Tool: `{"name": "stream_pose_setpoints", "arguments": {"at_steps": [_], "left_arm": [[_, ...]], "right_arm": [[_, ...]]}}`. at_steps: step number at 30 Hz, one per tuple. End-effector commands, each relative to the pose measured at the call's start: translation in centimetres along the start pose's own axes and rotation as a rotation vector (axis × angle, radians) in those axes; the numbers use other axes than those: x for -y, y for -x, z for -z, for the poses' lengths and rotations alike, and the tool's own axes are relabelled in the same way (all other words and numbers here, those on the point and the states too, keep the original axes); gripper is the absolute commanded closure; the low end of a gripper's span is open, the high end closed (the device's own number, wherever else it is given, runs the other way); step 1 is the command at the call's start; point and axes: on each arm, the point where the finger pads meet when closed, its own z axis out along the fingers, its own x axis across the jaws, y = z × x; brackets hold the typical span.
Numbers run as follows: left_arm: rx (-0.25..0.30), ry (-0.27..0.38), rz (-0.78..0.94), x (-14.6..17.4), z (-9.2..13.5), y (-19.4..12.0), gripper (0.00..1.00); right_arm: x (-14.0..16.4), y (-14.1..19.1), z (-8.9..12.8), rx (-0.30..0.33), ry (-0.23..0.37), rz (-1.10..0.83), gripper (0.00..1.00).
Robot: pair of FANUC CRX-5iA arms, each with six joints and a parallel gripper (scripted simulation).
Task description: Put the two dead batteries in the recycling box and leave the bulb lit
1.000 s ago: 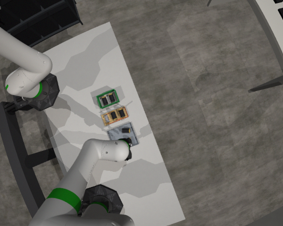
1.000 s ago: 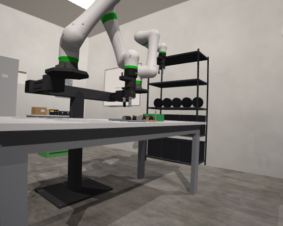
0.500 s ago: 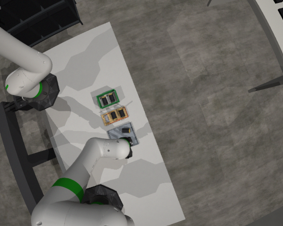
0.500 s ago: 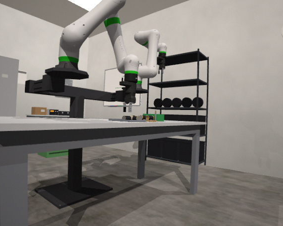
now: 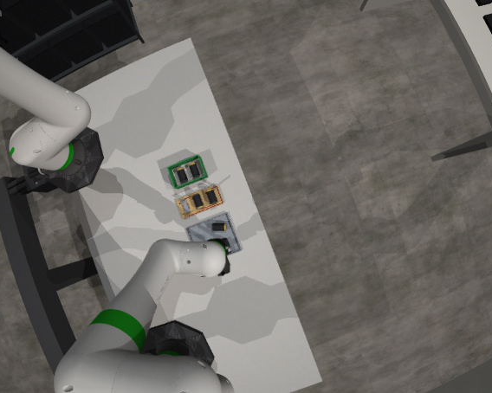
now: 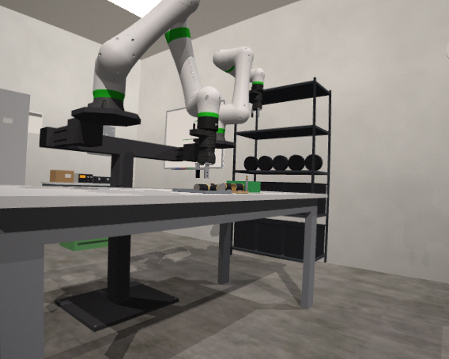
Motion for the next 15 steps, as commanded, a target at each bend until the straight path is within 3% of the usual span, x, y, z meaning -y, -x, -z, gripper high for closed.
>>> {"name": "stream_pose_setpoints", "arguments": {"at_steps": [1, 10, 15], "left_arm": [[0.0, 0.002, 0.0, 0.0, 0.1, 0.0, 0.0], [0.0, 0.002, 0.0, 0.0, 0.1, 0.0, 0.0], [0.0, 0.002, 0.0, 0.0, 0.1, 0.0, 0.0]], "right_arm": [[-0.1, 0.1, 0.1, 0.001, 0.001, 0.0, 0.1], [-0.1, 0.1, 0.0, 0.001, 0.001, 0.0, 0.1], [-0.1, 0.1, -1.7, 0.001, 0.001, 0.0, 0.1]]}}
